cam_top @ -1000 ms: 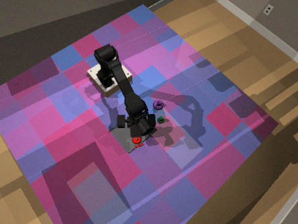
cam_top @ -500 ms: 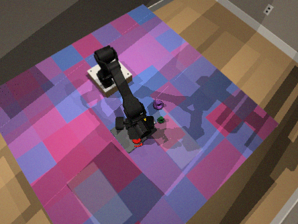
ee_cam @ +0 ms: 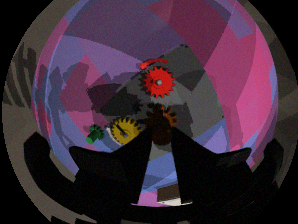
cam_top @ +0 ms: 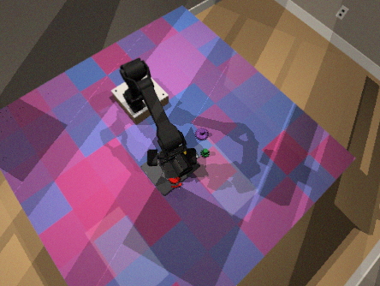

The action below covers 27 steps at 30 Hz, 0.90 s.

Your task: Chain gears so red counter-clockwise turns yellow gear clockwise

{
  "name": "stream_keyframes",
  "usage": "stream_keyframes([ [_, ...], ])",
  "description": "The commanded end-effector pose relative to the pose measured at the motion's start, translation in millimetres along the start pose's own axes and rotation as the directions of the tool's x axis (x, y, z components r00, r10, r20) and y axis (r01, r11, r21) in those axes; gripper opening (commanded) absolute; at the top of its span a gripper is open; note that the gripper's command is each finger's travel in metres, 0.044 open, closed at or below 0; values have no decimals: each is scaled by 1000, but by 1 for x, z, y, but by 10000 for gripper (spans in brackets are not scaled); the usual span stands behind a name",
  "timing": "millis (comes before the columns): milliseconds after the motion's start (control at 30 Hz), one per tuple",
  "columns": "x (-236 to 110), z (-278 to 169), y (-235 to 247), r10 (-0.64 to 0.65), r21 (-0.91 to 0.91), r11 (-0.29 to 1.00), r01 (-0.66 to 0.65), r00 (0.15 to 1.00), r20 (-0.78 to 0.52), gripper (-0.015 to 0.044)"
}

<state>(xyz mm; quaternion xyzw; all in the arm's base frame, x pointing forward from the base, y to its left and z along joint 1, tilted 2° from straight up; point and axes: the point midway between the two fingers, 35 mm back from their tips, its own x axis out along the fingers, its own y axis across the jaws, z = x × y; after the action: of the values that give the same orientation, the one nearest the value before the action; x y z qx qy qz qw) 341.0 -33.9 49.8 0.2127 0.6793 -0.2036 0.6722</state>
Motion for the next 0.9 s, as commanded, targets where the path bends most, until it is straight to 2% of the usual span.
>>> stream_keyframes([
  [0,0,1,0,-3,-5,1000,3,1000,5,0],
  [633,0,1,0,-3,-8,1000,3,1000,5,0],
  [867,6,1,0,-3,-114,993,4,1000,5,0],
])
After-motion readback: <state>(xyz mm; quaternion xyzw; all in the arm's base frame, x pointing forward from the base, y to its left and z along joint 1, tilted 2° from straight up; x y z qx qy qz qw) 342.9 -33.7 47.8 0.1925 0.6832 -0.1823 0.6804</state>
